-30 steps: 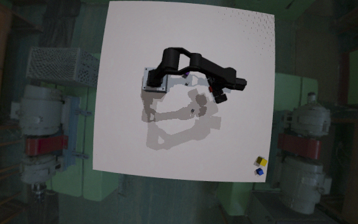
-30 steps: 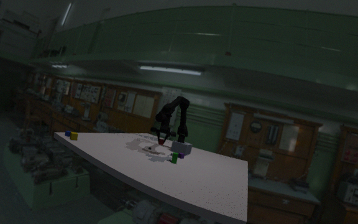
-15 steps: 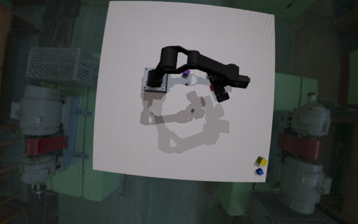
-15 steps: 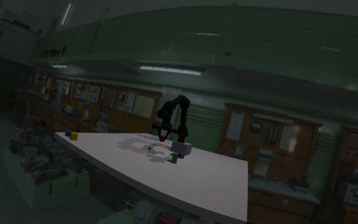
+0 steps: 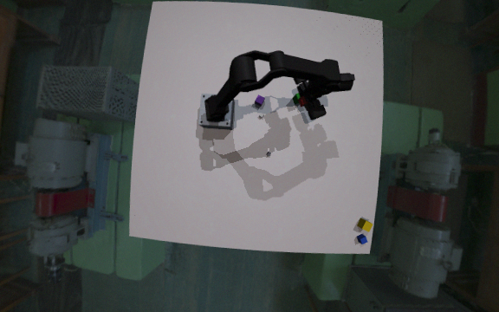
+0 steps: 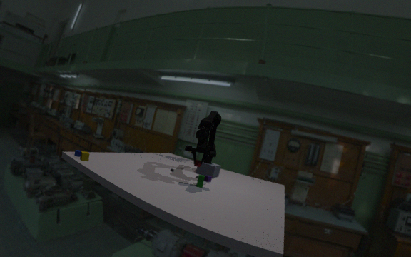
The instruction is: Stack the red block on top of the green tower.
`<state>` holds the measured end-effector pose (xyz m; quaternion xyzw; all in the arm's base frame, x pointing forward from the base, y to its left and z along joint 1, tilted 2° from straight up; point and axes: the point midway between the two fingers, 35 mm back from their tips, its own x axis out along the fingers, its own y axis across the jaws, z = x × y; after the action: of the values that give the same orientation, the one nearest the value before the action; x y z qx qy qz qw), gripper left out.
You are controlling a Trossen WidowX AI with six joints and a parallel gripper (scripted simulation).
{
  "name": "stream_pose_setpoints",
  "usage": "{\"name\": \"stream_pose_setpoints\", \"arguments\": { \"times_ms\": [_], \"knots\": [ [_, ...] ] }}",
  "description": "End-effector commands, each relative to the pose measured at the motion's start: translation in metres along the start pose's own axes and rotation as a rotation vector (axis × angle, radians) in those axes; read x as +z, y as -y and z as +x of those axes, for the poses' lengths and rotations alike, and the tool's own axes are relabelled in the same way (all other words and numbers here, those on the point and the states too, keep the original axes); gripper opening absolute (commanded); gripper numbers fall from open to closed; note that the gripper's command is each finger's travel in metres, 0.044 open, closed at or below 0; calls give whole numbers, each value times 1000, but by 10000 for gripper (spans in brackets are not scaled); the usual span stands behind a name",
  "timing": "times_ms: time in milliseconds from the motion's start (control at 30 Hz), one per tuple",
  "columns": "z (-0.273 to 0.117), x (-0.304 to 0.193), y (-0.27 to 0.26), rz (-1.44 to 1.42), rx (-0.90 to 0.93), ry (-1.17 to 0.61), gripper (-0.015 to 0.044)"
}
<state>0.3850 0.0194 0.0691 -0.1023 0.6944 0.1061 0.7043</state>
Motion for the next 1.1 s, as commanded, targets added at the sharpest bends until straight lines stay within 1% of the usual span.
{"name": "stream_pose_setpoints", "arguments": {
  "times_ms": [0, 100, 233, 367, 567, 767, 1067],
  "knots": [
    [-2, 14, -22, 7, 7, 5, 0],
    [-2, 21, -38, 11, 8, 3, 0],
    [-1, 22, -42, 12, 8, 3, 0],
    [15, 22, -42, 12, 8, 3, 0],
    [24, 22, -42, 12, 8, 3, 0],
    [48, 22, -42, 12, 8, 3, 0],
    [48, 22, -42, 12, 8, 3, 0]
  ]
}}
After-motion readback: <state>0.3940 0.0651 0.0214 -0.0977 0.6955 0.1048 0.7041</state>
